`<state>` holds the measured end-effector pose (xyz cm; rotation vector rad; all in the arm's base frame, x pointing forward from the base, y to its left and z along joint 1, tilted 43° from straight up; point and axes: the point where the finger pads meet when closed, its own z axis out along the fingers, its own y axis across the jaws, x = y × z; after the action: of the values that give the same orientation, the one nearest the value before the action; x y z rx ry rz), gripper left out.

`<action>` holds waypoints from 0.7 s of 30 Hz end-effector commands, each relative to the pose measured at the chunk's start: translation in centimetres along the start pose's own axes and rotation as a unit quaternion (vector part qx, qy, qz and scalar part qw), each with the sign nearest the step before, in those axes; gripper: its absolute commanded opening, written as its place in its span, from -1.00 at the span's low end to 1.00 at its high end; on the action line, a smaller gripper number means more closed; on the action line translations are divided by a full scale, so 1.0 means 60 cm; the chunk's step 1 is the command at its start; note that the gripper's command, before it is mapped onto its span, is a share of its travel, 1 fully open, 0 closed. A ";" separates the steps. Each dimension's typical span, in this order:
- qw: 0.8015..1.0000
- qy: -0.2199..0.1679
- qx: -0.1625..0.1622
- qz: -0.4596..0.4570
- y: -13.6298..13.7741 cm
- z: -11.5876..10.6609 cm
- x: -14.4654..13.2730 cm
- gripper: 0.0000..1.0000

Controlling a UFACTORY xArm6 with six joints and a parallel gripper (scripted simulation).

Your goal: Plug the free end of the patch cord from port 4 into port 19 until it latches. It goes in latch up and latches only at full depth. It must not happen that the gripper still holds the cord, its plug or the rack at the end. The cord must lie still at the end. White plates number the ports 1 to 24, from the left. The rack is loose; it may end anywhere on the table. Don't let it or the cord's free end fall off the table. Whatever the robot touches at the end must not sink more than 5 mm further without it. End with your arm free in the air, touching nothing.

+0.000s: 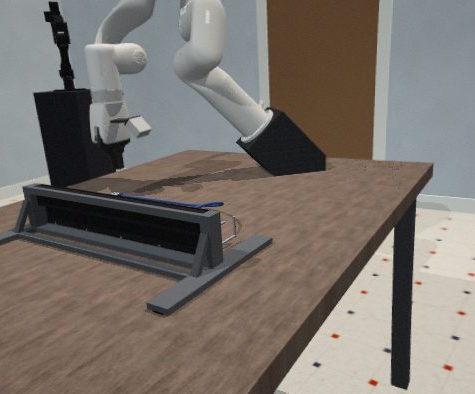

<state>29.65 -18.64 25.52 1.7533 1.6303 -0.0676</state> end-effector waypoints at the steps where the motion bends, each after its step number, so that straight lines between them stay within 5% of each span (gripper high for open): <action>1: 1.000 0.000 -0.001 -0.001 0.002 -0.001 -0.003 -1.00; 4: 1.000 0.000 -0.001 -0.001 0.002 -0.001 -0.003 -1.00; 5: 1.000 0.000 -0.001 -0.001 0.002 -0.001 -0.003 -0.25; 21: 1.000 0.000 -0.001 -0.001 0.002 -0.001 -0.003 -0.25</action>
<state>29.64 -18.73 25.55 1.7519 1.6325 -0.0679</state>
